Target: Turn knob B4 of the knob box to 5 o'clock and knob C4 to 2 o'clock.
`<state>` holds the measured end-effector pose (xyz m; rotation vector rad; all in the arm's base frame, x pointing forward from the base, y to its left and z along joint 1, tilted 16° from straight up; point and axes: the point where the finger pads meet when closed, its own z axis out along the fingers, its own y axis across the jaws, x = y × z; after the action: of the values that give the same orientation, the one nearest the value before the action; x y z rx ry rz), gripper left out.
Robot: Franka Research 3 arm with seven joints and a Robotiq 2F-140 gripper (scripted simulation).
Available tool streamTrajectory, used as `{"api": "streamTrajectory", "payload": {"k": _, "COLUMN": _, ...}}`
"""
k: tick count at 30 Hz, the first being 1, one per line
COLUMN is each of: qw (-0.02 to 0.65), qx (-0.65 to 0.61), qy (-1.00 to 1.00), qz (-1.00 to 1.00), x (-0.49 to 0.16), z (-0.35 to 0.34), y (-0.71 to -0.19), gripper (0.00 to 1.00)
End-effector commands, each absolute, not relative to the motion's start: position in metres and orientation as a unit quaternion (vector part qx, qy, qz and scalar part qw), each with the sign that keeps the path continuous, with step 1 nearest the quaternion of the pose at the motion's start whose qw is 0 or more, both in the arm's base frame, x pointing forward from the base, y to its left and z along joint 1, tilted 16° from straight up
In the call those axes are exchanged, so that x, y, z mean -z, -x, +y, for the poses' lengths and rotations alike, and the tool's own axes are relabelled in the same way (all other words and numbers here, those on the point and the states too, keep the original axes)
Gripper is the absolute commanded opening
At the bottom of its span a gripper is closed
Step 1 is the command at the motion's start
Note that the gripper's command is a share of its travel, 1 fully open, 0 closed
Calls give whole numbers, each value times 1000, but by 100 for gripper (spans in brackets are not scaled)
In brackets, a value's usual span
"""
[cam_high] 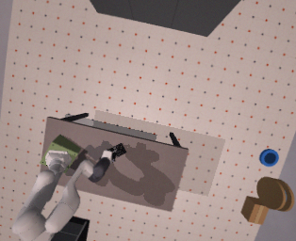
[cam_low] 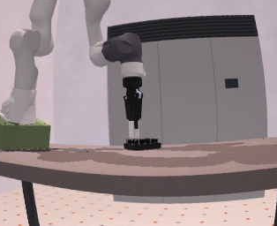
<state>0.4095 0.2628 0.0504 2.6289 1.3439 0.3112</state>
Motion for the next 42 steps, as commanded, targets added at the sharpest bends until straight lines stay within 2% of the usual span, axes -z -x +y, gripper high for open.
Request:
{"api": "streamTrajectory", "payload": {"k": 1, "qw": 86, "qx": -105, "qy": -882, "qz": 450, "x": -50, "z": 264, "y": -408, "gripper": 12}}
{"api": "streamTrajectory", "payload": {"k": 42, "qw": 86, "qx": -105, "qy": -882, "qz": 450, "x": -39, "z": 263, "y": -411, "gripper": 12}}
